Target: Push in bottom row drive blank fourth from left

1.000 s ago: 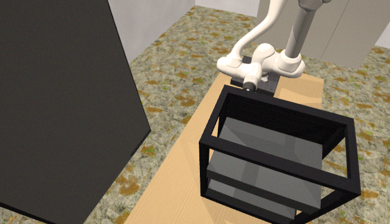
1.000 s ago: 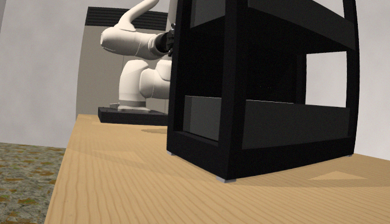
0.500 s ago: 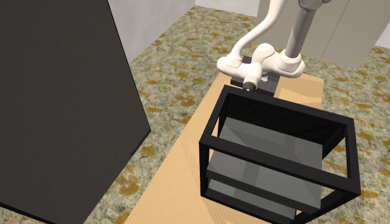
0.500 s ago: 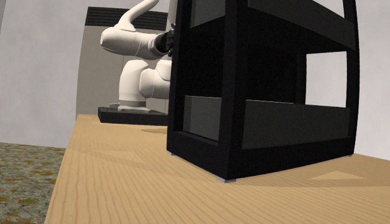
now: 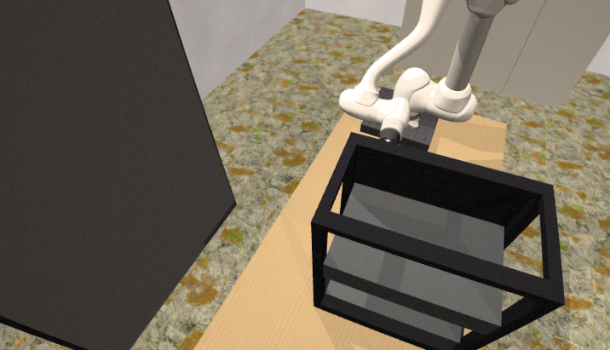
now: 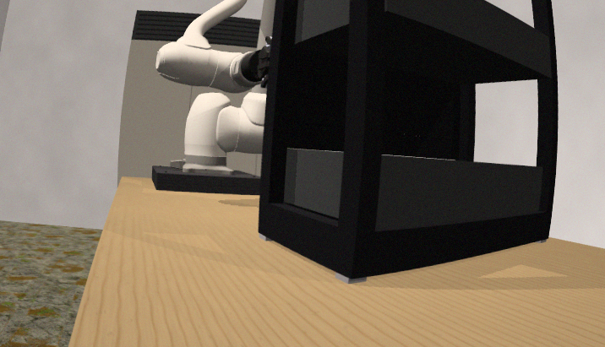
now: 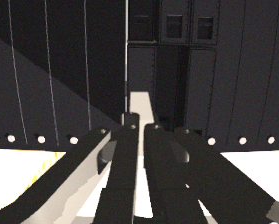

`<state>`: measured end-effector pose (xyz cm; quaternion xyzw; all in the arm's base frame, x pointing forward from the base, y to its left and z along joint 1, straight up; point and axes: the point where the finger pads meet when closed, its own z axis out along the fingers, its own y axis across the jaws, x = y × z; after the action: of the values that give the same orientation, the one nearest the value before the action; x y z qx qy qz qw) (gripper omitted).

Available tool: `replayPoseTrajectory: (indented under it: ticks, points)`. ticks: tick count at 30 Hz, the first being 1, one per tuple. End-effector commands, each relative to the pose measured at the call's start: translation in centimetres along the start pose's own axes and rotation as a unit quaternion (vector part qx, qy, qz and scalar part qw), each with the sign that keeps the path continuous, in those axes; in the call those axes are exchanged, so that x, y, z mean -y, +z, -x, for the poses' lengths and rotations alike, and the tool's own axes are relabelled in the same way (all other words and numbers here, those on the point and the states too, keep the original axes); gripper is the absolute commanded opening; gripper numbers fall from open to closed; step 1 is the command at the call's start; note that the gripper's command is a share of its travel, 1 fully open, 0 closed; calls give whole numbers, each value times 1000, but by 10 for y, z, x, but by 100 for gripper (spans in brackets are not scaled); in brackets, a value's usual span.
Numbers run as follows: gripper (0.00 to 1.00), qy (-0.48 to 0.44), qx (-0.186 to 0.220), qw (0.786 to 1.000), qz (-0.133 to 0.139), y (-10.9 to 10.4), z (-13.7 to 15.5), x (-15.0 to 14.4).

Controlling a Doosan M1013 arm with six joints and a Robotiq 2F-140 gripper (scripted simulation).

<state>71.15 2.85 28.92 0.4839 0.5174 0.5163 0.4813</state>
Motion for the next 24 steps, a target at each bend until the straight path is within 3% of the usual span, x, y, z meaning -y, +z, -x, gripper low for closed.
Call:
replayPoseTrajectory:
  ticks: [1,24]
  points:
    - [0,-1,1,1000,1,0,1,-3]
    - [0,-1,1,1000,1,10,1,-4]
